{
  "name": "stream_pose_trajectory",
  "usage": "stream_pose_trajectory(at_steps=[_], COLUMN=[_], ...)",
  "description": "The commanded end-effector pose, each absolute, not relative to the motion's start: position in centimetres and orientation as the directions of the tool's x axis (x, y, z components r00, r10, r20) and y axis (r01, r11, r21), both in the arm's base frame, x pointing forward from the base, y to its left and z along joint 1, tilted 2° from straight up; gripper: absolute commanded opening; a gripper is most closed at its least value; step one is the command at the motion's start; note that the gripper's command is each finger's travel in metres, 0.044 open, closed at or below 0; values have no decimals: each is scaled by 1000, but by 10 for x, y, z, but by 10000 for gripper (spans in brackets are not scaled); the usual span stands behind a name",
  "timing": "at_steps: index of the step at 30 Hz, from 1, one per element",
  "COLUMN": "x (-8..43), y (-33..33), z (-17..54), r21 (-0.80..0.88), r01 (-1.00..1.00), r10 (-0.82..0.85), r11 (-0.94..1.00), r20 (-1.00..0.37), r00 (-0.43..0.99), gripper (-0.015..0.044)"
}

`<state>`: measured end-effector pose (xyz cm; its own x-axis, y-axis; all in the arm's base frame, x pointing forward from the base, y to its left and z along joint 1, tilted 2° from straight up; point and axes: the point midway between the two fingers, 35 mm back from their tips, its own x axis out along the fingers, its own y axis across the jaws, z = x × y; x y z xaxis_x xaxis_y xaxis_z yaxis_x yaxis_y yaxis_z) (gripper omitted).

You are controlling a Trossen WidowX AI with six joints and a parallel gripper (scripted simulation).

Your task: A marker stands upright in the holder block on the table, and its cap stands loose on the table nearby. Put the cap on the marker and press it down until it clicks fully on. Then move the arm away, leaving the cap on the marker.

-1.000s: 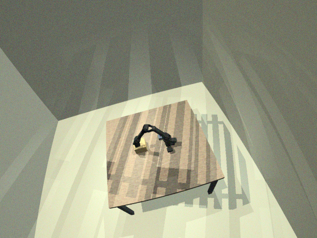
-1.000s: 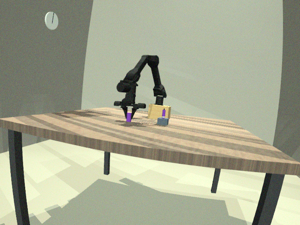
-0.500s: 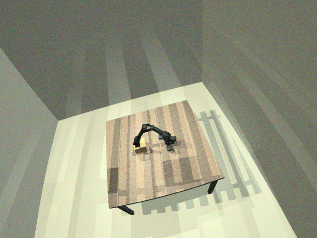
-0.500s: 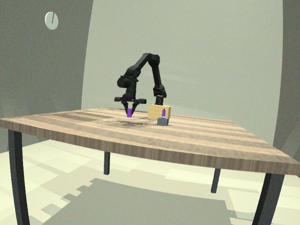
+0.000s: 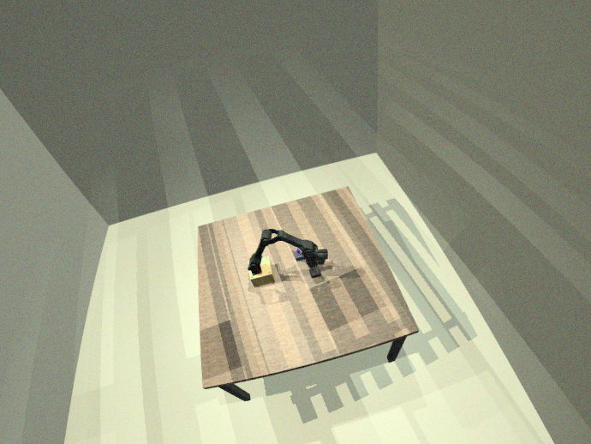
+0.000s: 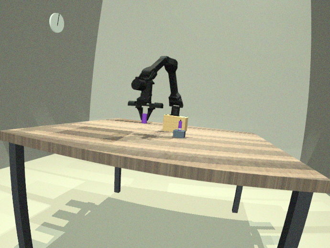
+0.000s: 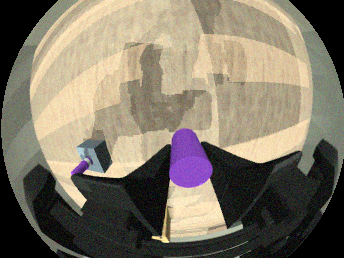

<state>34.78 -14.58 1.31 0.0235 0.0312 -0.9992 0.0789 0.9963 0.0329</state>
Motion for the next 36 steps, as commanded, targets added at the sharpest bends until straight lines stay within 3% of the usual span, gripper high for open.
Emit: stream_pose_trajectory(at_steps=[1, 36], x=[350, 331], y=[-128, 10], z=[21, 62], r21=[30, 41], r01=[77, 77], r10=[28, 39], r11=[997, 996], r20=[-999, -999], r00=[25, 24], gripper=[0, 0])
